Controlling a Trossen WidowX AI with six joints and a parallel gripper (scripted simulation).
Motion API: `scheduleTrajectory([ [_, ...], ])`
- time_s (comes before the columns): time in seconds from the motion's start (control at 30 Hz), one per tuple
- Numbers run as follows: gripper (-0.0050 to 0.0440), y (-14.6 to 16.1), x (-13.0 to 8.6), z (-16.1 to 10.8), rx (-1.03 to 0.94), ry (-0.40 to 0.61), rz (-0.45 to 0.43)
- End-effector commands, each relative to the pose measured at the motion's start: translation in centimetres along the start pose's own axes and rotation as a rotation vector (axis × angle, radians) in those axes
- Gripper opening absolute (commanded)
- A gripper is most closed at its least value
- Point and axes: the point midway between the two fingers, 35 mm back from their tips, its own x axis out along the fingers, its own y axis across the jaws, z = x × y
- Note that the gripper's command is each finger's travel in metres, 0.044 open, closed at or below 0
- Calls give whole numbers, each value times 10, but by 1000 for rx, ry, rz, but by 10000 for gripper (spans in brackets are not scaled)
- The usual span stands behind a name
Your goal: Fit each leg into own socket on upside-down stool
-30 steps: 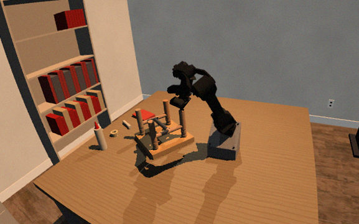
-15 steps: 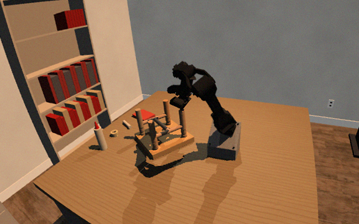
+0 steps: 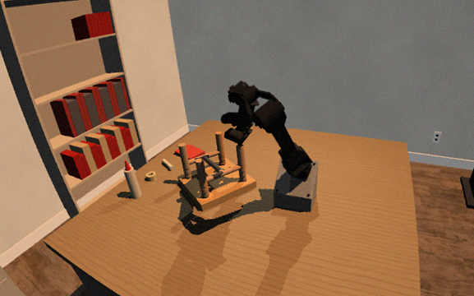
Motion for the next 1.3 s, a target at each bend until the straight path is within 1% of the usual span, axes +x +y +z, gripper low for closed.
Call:
scheduleTrajectory([
  [0.0,0,2,16,-5,-7,34,18],
  [0.23,0,2,13,-4,-7,32,17],
  [1.17,0,-1,-26,8,0,1,1],
  [1.27,0,-1,-27,8,1,0,0],
])
